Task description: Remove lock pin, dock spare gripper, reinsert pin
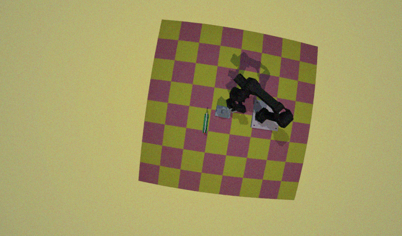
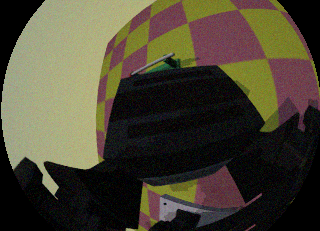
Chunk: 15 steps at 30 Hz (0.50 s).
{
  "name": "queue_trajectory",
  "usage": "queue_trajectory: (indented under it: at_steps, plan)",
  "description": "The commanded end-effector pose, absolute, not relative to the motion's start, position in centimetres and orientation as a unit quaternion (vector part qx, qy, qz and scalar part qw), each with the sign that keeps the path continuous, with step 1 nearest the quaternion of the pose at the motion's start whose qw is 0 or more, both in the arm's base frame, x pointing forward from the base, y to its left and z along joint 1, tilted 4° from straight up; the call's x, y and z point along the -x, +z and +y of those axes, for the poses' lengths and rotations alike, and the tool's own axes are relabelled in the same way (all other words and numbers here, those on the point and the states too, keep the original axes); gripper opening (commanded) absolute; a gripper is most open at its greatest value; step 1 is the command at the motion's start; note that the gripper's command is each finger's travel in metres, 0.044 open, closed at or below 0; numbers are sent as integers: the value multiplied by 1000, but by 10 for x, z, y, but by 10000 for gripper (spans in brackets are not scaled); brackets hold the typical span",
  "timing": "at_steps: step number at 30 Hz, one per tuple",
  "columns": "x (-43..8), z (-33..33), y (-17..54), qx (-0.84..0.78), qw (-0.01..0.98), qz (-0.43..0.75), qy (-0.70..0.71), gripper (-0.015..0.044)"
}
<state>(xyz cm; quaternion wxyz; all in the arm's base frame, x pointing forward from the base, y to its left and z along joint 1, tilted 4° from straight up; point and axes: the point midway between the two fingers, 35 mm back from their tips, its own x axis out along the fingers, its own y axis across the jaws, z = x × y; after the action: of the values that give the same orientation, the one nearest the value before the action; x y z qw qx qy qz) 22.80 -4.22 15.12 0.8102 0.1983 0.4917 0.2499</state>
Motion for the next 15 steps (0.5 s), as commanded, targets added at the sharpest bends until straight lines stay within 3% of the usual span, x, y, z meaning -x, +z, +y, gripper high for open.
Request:
queue_trajectory:
  at_steps: [1, 15]
  plan:
    - [-228, -38, 154, -175, 816, 476, 278, 0]
    - [-226, -29, 158, -62, 828, 415, 371, 0]
